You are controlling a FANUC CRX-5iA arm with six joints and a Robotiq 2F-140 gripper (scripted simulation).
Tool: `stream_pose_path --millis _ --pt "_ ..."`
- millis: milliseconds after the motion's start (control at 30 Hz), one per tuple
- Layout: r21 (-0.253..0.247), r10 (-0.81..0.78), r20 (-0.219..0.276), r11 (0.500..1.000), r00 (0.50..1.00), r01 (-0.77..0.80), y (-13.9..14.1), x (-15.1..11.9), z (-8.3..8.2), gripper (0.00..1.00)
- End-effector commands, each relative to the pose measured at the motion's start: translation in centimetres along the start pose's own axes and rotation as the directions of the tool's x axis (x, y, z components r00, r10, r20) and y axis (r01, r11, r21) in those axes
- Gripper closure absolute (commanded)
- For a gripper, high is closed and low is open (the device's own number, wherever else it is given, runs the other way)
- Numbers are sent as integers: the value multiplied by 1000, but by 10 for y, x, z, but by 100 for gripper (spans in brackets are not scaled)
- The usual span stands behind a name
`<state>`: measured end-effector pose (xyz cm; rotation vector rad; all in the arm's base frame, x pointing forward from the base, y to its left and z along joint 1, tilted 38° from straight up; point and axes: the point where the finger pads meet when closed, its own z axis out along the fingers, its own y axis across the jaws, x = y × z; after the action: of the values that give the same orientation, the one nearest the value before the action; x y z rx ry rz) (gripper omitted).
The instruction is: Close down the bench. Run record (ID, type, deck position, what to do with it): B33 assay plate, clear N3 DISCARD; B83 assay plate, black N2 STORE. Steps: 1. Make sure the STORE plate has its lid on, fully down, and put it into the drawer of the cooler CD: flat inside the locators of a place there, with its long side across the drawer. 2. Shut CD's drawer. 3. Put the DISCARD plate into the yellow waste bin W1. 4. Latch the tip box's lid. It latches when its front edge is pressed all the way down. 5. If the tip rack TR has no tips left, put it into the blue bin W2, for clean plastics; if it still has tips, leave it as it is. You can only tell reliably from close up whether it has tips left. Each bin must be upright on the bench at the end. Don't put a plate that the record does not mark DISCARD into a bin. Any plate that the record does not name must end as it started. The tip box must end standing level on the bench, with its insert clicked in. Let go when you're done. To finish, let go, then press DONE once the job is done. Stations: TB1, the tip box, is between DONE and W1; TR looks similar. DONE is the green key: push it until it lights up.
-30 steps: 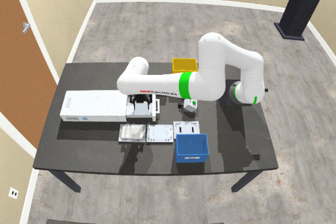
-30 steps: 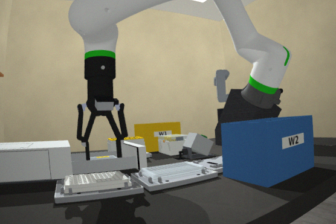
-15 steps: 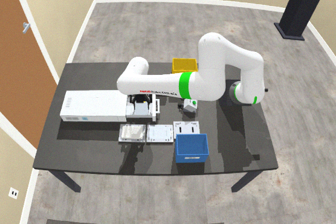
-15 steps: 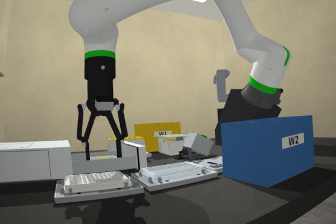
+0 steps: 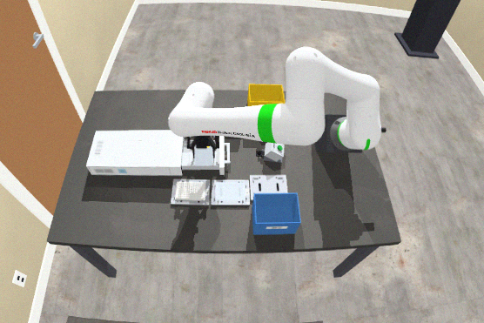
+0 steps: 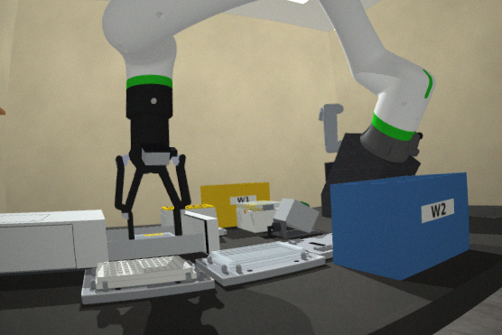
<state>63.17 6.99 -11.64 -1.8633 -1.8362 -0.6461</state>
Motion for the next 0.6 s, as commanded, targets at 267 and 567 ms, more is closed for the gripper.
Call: stream_pose_path --millis 267,567 --pt "-2 0 1 1000 1000 0 1 0 -1 35" --pt "-2 0 1 1000 1000 0 1 0 -1 35"
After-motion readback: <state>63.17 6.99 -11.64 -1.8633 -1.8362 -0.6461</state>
